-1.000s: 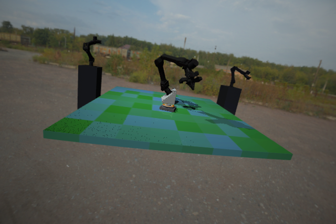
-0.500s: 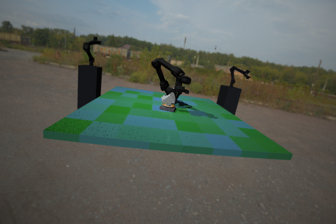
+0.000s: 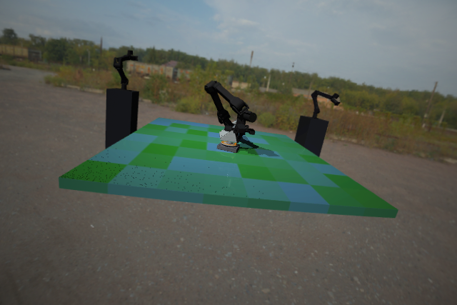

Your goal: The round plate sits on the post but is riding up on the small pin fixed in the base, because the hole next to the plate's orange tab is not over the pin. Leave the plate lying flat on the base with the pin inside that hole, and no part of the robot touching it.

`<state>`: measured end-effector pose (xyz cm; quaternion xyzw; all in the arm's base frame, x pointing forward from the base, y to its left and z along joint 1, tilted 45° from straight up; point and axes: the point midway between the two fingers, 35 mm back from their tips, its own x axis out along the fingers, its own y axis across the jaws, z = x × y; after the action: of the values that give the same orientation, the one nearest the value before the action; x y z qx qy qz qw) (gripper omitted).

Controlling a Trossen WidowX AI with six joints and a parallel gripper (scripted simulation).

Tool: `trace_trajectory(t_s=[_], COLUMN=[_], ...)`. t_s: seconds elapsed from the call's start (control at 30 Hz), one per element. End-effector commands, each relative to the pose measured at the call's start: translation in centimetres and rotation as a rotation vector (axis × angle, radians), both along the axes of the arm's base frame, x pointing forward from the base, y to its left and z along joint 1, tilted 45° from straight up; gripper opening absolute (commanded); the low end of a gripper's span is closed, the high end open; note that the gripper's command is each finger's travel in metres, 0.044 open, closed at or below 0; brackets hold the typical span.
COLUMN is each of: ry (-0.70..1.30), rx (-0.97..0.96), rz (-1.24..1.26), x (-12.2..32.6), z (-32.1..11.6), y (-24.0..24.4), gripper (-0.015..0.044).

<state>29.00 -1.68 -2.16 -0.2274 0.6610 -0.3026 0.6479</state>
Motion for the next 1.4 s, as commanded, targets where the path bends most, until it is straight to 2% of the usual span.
trace_trajectory(t_s=[0.0,1.37], ry=[0.006,0.005], rx=[-0.006,-0.008], rz=[0.006,0.006], x=[0.1,3.3], z=[-0.2,2.6], y=[-0.2,-3.2], gripper=[0.0,0.0])
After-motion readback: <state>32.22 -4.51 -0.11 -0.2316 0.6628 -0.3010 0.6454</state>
